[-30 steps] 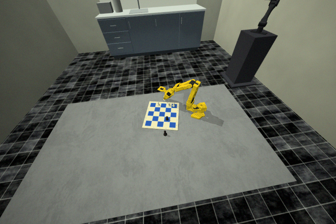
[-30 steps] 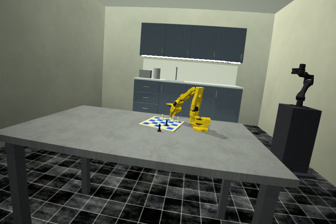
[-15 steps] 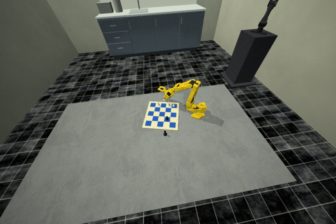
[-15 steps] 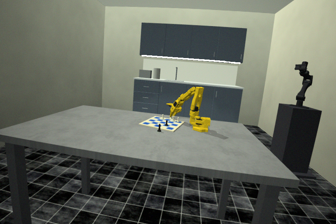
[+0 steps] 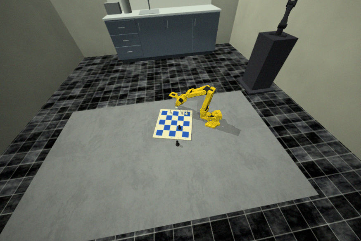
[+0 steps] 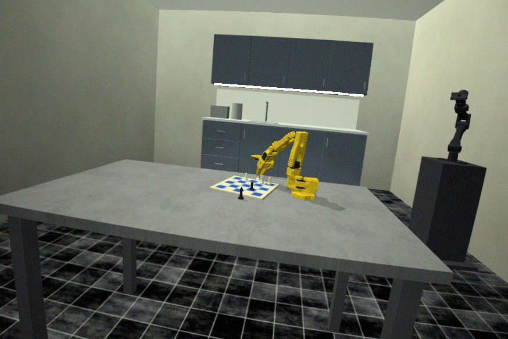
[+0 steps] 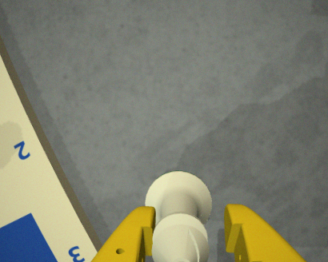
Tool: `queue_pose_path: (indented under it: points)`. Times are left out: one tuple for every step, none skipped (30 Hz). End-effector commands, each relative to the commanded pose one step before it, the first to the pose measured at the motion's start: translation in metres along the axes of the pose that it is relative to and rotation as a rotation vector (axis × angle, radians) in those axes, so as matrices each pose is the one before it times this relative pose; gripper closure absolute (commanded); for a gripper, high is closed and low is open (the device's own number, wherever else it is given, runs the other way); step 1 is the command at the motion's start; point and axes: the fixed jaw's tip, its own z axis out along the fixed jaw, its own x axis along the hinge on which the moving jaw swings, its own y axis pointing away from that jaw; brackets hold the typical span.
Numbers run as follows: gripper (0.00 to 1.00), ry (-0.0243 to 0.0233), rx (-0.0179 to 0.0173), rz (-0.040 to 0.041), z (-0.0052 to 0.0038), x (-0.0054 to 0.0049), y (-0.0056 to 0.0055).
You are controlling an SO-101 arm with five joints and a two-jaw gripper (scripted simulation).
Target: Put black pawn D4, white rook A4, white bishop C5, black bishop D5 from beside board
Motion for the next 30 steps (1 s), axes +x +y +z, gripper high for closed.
queue_pose_path:
  points:
    - [0.9,0.00348,0.00328,0.00293,-0.000368,-0.00034,-0.00176]
    - [0.9,0.0,-0.00001,-0.00001,0.000038,0.00005,0.0]
    - [0.9,0.00002,-0.00001,-0.00002,0.000082,0.00011,0.00001]
    - [0.9,0.00001,-0.00002,-0.00003,0.000119,0.00016,0.00001]
    - [0.9,0.00002,-0.00002,-0.00004,0.000141,0.0002,0.00001]
    - [0.9,0.0,0.0,0.0,0.0,0.0,0.0]
    - [0.9,0.0,0.0,0.0,0.0,0.0,0.0]
    - [0.9,0.00001,-0.00002,-0.00004,0.00014,0.00019,0.00001]
    - [0.9,0.00002,-0.00002,-0.00003,0.000118,0.00017,0.00001]
    - [0.9,0.0,-0.00001,-0.00002,0.00008,0.00011,0.00001]
    - [0.9,0.00001,-0.00001,-0.00001,0.000038,0.00005,0.0]
    - [0.9,-0.00001,0.0,0.0,0.000006,0.00001,0.0]
    - [0.9,0.00001,0.0,0.0,0.0,0.0,0.0]
    - [0.9,-0.00001,0.0,0.0,0.0,0.0,0.0]
    - [0.9,0.00001,0.0,0.0,0.0,0.0,0.0]
    - [0.9,-0.00001,0.0,0.0,0.0,0.0,0.0]
    - [0.9,0.00001,0.0,0.0,0.0,0.0,0.0]
    - [0.9,-0.00001,0.0,0.0,0.0,0.0,0.0]
    - [0.9,0.00001,0.0,0.0,0.0,0.0,0.0]
    - [0.9,-0.00001,0.0,0.0,0.0,0.0,0.0]
    - [0.91,0.00001,0.0,0.0,0.0,0.0,0.0]
    - [0.91,-0.00001,0.0,0.0,0.0,0.0,0.0]
    - [0.91,0.0,0.0,0.0,0.0,0.0,0.0]
    - [0.91,0.0,0.0,0.0,0.0,0.0,0.0]
    - [0.91,0.00001,0.0,0.0,0.0,0.0,0.0]
    - [0.92,-0.00001,0.0,0.0,0.0,0.0,0.0]
    - [0.92,0.00001,0.0,0.0,0.0,0.0,0.0]
    - [0.93,-0.00001,0.0,0.0,0.0,0.0,0.0]
    - [0.93,0.00001,0.0,0.0,0.0,0.0,0.0]
    - [0.94,-0.00001,0.0,0.0,0.0,0.0,0.0]
